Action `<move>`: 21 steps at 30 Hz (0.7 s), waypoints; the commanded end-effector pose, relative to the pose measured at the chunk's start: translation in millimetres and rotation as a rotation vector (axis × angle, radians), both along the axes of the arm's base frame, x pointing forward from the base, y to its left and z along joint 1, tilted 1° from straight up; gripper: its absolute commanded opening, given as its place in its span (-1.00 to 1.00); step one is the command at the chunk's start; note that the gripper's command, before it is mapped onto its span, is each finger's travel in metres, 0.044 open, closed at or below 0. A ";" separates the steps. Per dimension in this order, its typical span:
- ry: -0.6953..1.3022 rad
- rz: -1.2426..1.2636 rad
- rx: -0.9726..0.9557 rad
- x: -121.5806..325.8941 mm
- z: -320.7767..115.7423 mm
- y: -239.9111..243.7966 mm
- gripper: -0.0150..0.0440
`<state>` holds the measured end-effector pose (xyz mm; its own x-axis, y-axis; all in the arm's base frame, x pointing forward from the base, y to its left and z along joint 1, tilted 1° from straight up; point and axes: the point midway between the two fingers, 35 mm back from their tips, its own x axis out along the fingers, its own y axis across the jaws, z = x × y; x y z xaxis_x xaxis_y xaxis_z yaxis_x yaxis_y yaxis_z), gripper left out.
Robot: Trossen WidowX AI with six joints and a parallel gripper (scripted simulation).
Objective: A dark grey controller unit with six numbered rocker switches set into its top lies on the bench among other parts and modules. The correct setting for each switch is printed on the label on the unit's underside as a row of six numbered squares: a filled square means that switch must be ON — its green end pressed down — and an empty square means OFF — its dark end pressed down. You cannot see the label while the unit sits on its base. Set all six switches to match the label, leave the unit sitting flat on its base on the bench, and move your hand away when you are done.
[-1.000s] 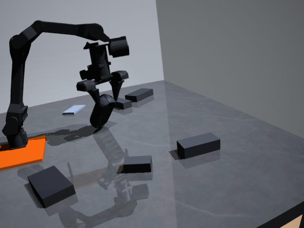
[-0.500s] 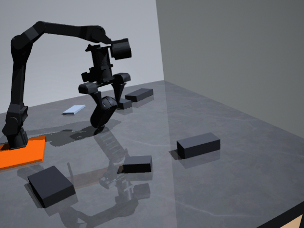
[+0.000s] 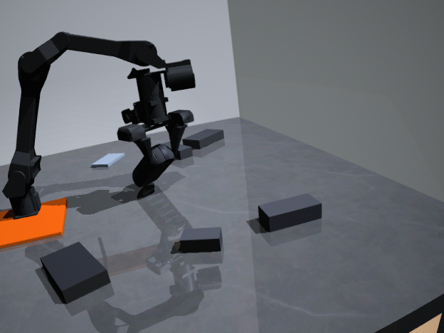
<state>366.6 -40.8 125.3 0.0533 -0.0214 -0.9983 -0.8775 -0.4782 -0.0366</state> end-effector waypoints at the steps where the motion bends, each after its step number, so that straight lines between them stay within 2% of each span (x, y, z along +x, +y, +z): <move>1: 0.014 0.010 0.007 -0.5 -6.5 1.1 0.65; 21: 0.014 0.010 0.006 4.6 -19.0 -7.4 0.65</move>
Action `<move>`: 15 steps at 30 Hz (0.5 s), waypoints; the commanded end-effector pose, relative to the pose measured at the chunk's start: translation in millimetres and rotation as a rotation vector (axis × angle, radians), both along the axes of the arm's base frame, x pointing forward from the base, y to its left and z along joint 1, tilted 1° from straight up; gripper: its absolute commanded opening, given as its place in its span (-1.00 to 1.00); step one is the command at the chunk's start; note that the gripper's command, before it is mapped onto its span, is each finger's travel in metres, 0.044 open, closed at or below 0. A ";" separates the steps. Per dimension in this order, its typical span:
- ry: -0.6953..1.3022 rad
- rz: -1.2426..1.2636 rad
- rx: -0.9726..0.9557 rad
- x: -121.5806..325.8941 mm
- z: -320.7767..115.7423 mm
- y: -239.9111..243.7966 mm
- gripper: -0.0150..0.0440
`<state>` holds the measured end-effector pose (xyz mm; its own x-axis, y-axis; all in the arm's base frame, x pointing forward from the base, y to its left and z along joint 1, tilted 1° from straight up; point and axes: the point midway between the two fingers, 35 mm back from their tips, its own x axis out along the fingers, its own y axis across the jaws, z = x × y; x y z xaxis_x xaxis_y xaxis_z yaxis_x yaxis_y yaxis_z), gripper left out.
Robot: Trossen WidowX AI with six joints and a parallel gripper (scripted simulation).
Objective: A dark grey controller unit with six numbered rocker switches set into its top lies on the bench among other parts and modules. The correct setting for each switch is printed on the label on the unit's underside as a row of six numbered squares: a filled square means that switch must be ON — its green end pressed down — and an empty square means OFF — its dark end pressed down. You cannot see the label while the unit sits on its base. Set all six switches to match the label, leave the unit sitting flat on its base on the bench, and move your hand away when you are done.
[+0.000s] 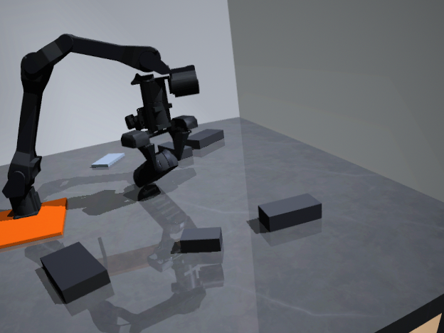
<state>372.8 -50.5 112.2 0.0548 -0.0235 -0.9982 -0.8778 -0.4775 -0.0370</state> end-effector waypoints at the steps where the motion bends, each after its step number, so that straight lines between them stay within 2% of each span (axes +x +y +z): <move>1: 0.015 0.011 0.008 -1.5 -6.6 1.9 0.65; 15: 0.015 0.011 0.007 1.6 -16.0 -3.2 0.65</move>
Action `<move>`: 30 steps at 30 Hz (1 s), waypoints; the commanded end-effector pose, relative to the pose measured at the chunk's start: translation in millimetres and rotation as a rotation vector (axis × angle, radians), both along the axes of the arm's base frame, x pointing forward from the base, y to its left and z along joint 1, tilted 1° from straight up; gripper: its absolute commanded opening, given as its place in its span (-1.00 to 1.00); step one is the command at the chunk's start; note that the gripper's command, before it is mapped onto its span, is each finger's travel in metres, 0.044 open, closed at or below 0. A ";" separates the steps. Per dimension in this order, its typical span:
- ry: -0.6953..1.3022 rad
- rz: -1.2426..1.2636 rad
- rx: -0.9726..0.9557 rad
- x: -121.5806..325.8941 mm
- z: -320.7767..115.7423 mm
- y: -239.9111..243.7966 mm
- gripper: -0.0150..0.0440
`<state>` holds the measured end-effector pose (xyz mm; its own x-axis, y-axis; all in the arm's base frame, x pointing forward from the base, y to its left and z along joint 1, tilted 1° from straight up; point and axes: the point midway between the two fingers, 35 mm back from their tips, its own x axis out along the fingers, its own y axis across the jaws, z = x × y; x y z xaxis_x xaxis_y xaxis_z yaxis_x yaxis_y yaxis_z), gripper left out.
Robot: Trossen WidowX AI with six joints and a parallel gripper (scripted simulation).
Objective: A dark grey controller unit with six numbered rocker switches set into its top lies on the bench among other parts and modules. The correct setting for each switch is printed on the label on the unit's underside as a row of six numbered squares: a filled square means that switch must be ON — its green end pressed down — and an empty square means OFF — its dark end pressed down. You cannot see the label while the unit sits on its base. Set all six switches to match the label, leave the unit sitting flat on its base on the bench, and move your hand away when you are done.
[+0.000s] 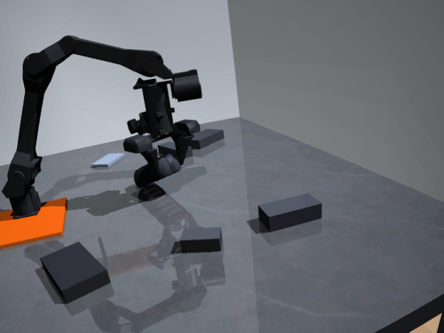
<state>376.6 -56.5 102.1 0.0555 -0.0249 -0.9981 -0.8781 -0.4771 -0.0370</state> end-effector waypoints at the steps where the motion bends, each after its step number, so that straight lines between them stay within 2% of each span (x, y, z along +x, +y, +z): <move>1: 0.016 0.011 0.009 -2.0 -6.6 2.5 0.65; 30: 0.016 0.011 0.008 3.0 -27.7 -5.5 0.65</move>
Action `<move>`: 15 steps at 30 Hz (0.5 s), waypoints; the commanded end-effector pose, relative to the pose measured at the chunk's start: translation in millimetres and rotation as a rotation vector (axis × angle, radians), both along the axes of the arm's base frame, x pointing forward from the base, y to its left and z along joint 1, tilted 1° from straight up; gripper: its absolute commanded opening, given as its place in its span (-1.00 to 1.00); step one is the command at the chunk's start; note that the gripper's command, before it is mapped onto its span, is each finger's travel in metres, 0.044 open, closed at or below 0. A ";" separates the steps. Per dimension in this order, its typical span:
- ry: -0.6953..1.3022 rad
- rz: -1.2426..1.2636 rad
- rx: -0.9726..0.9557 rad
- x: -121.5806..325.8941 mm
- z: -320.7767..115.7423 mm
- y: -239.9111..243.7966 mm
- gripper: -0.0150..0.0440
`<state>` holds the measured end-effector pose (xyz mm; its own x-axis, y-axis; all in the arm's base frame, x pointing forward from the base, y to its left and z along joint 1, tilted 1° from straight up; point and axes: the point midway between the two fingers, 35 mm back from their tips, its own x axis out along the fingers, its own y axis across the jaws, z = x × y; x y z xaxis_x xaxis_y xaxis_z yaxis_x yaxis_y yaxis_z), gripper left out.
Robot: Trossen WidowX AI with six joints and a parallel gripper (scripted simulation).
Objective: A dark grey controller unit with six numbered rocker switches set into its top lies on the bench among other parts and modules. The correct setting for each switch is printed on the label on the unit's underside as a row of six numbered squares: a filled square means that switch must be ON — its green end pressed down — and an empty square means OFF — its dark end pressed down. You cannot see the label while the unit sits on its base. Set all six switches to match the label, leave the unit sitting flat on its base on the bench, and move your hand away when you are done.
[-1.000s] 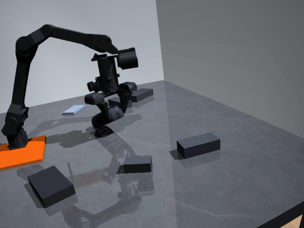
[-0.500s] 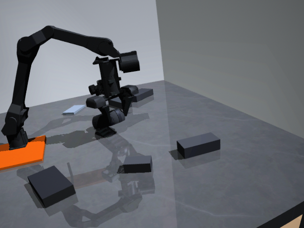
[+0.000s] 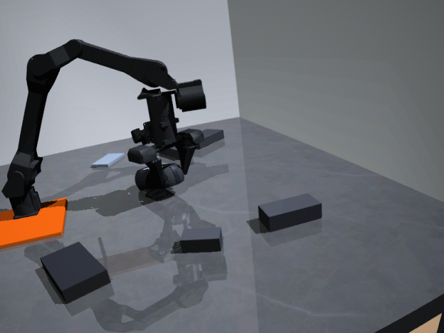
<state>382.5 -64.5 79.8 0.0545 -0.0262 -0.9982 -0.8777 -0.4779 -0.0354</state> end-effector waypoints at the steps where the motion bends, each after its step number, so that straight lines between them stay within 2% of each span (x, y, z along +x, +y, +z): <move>1: 0.015 0.010 0.009 -2.7 -6.1 2.4 0.65; 15: 0.014 0.010 0.009 -1.0 -16.8 -0.2 0.65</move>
